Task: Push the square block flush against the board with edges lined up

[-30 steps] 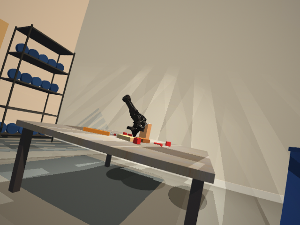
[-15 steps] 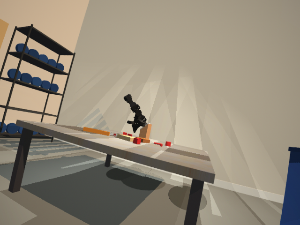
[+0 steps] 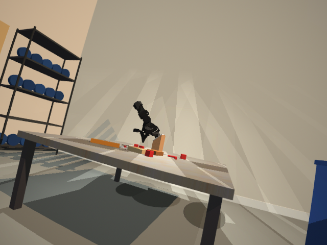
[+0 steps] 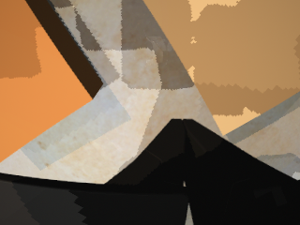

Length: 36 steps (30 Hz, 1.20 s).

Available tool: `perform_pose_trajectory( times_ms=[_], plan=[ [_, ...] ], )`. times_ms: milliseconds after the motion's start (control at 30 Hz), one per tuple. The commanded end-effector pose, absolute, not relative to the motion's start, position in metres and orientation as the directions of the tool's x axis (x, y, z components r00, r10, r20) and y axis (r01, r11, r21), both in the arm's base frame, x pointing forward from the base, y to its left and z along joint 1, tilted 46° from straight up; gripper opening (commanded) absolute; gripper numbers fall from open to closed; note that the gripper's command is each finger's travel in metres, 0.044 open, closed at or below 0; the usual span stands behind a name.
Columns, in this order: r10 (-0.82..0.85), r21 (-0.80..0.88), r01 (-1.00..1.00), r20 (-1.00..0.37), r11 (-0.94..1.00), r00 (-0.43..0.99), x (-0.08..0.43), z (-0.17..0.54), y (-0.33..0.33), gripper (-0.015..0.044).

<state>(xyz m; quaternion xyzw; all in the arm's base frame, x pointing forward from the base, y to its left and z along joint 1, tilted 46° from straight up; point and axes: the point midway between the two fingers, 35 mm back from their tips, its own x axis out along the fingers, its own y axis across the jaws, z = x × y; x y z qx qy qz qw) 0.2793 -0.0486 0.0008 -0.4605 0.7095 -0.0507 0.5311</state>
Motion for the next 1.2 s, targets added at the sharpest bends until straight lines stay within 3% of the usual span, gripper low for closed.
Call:
perform_pose_trajectory(
  times_ms=[0,433,833,1033,1167],
  plan=[
    [-0.707,-0.613,-0.484,-0.707,0.624,-0.015,0.301,0.002,-0.05,0.0],
    [-0.71,-0.708,-0.061,-0.705,0.704,-0.01,0.368,0.004,-0.056,0.0],
    [-0.714,-0.674,0.335,-0.7,0.658,-0.007,0.422,0.002,-0.068,0.0],
    [-0.714,-0.669,0.356,-0.7,0.652,-0.007,0.425,-0.001,-0.071,0.0],
    [-0.716,-0.671,0.356,-0.698,0.651,-0.007,0.425,-0.035,-0.106,0.0]
  ],
)
